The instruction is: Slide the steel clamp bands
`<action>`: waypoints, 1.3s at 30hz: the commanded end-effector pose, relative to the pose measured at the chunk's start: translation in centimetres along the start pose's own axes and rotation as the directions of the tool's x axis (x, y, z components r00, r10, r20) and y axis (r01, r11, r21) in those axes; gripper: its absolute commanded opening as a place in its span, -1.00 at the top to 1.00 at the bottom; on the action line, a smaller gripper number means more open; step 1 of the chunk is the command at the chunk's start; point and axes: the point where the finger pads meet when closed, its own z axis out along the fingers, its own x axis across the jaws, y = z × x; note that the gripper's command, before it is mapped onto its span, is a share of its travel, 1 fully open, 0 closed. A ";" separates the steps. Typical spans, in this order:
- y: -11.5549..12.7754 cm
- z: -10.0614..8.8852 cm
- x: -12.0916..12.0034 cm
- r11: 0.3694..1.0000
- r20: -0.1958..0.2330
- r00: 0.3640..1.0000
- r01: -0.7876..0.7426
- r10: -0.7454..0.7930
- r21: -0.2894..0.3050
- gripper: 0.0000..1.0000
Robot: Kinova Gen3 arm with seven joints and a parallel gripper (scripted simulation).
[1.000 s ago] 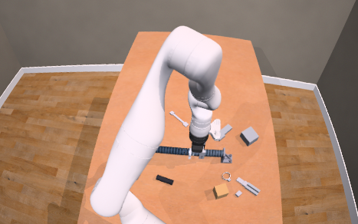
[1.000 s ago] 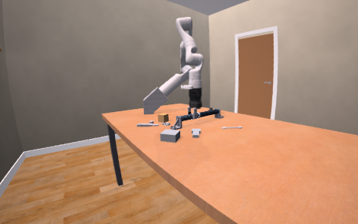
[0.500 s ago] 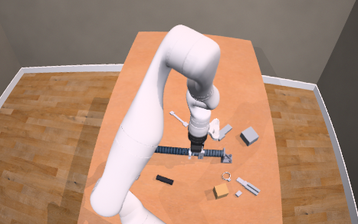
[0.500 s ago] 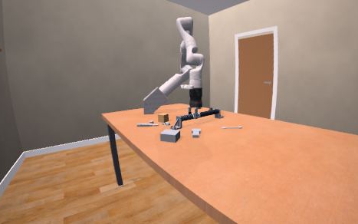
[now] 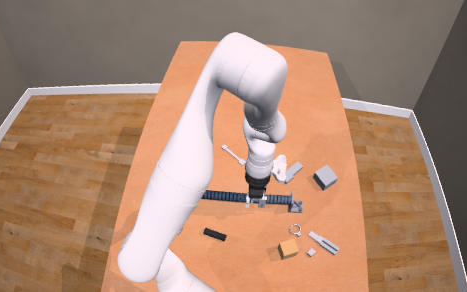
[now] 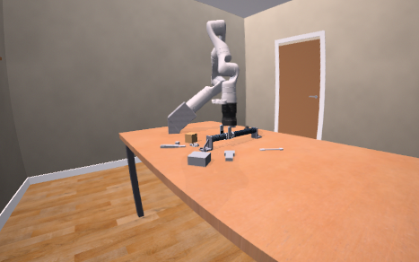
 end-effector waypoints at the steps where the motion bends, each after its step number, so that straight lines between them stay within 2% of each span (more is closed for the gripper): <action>1: 0.0 -0.1 0.0 1.000 0.001 1.000 0.000 0.000 0.001 -1.00; 19: 0.0 -0.1 0.0 1.000 0.001 1.000 0.000 0.000 0.001 -1.00; 24: 0.0 -1.0 0.0 1.000 0.001 1.000 0.000 0.000 0.001 -1.00; 32: 0.0 -5.1 0.0 1.000 0.001 1.000 0.000 0.000 0.001 -1.00; 39: 0.0 -5.6 0.0 1.000 0.001 1.000 0.000 0.000 0.001 -1.00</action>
